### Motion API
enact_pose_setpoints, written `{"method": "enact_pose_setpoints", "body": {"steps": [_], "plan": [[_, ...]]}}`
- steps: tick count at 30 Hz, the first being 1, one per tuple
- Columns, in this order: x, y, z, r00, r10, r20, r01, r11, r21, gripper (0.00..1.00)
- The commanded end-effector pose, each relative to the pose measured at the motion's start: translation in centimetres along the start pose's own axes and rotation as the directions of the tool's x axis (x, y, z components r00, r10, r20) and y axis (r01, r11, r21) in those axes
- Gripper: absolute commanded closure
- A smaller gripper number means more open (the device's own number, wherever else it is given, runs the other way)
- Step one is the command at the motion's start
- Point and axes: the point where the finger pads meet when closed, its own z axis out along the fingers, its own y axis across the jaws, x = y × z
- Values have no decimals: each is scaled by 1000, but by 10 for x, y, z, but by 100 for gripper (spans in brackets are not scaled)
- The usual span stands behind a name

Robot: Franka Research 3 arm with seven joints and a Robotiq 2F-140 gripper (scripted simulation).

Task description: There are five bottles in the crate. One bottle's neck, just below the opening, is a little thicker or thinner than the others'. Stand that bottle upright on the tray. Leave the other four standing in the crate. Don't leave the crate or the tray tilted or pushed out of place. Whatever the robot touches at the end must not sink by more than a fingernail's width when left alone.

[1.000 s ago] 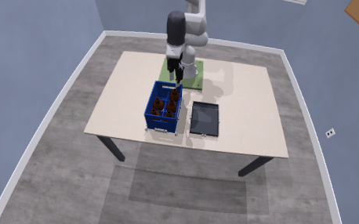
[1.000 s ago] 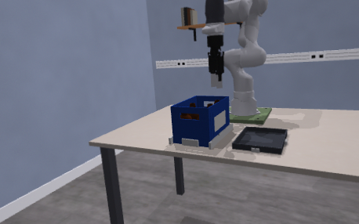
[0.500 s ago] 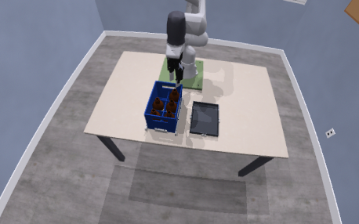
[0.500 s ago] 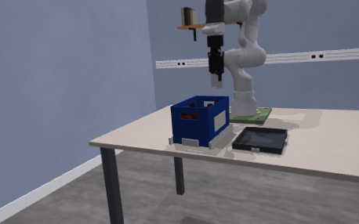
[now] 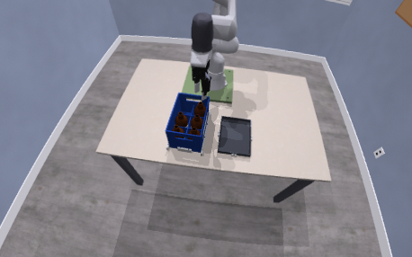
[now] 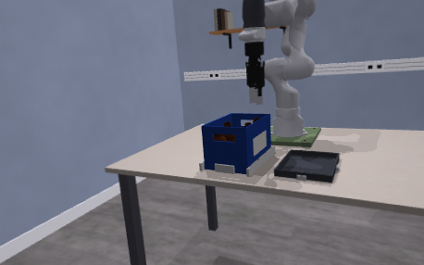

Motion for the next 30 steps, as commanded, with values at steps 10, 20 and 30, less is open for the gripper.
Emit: {"method": "enact_pose_setpoints", "body": {"steps": [10, 20, 30], "plan": [[-1, 0, 7, 1000, 8, 2, -8, 1000, 0, 56], [-1, 0, 16, 1000, 8, 2, -8, 1000, 0, 56], [-1, 0, 30, 1000, 8, 2, -8, 1000, 0, 56]]}}
